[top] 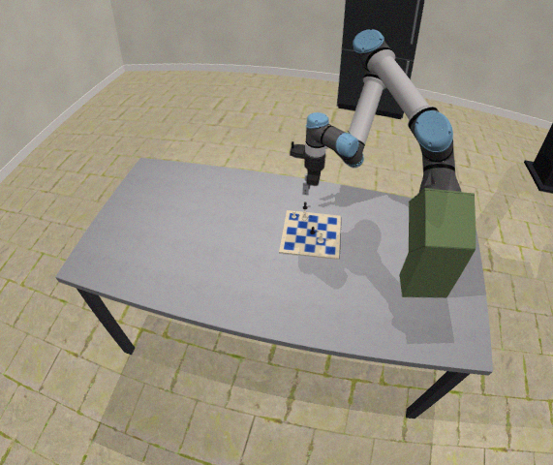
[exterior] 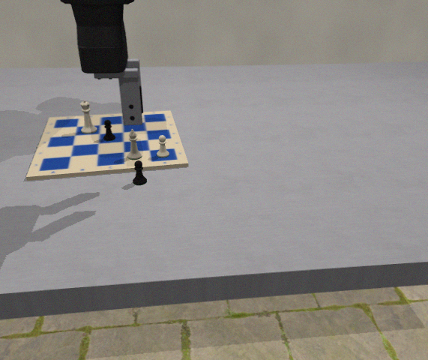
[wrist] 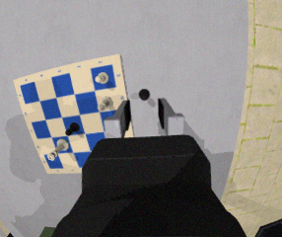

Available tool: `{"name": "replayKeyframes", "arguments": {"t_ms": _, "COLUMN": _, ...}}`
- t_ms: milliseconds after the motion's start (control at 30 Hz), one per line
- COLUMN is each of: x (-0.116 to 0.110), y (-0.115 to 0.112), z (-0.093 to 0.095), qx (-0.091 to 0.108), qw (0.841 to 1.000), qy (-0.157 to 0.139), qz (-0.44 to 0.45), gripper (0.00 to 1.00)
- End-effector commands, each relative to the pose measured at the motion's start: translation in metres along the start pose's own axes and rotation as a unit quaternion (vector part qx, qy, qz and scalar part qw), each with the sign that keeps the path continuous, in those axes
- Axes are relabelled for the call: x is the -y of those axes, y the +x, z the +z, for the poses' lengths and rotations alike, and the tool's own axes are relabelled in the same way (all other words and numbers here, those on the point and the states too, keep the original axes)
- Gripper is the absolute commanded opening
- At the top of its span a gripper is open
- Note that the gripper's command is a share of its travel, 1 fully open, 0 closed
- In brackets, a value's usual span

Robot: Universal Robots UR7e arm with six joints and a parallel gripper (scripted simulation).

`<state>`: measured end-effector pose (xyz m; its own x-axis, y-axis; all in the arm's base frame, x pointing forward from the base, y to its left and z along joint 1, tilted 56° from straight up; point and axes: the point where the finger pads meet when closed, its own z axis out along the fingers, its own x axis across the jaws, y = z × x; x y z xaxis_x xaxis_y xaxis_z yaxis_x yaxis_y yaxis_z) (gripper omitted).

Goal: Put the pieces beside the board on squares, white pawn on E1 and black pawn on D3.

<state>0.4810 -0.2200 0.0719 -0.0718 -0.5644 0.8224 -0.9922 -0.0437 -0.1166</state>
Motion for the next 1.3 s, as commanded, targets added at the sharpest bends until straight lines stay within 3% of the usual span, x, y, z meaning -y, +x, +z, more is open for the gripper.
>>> {"name": "replayKeyframes", "arguments": {"t_ms": 0, "x": 0.0002, "y": 0.0002, "z": -0.0004, "qx": 0.0, "qw": 1.0, "qy": 0.001, "qz": 0.0, "gripper": 0.68}}
{"name": "replayKeyframes", "arguments": {"t_ms": 867, "x": 0.0002, "y": 0.0002, "z": 0.0003, "qx": 0.0, "qw": 1.0, "qy": 0.001, "qz": 0.0, "gripper": 0.68}}
{"name": "replayKeyframes", "arguments": {"t_ms": 1267, "x": 0.0002, "y": 0.0002, "z": 0.009, "qx": 0.0, "qw": 1.0, "qy": 0.001, "qz": 0.0, "gripper": 0.68}}
